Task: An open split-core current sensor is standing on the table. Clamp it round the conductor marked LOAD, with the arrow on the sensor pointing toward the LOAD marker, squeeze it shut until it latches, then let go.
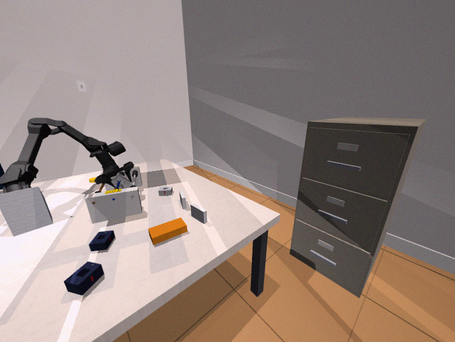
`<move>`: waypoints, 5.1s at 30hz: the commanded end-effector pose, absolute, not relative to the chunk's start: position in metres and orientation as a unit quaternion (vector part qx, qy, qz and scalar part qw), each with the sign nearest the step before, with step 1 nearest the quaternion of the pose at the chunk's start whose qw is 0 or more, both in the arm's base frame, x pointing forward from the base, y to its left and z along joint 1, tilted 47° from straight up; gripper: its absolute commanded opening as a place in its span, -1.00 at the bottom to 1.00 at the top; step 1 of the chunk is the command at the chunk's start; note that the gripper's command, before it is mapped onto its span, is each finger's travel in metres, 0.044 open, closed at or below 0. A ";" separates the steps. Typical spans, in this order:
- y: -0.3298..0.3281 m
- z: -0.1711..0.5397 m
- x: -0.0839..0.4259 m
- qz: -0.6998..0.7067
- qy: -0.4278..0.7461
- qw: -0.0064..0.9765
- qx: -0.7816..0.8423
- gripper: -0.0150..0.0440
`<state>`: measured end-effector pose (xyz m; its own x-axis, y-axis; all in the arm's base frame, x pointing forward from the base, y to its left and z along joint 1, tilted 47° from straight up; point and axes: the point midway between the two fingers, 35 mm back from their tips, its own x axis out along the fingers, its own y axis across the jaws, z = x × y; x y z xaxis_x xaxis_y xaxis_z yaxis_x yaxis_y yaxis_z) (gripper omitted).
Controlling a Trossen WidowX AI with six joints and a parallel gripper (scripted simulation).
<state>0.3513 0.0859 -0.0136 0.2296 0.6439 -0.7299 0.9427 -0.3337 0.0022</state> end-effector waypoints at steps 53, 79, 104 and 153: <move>0.082 -0.015 0.353 -0.343 0.571 0.219 0.713 -0.49; 0.087 -0.018 0.345 -0.369 0.657 0.176 0.633 -0.49; 0.087 -0.019 0.344 -0.371 0.656 0.176 0.633 0.37; 0.077 -0.011 0.348 -0.370 0.656 0.176 0.634 1.00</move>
<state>0.3440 0.0862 -0.0185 -0.1400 0.7006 -0.6997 0.9609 -0.0743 -0.2667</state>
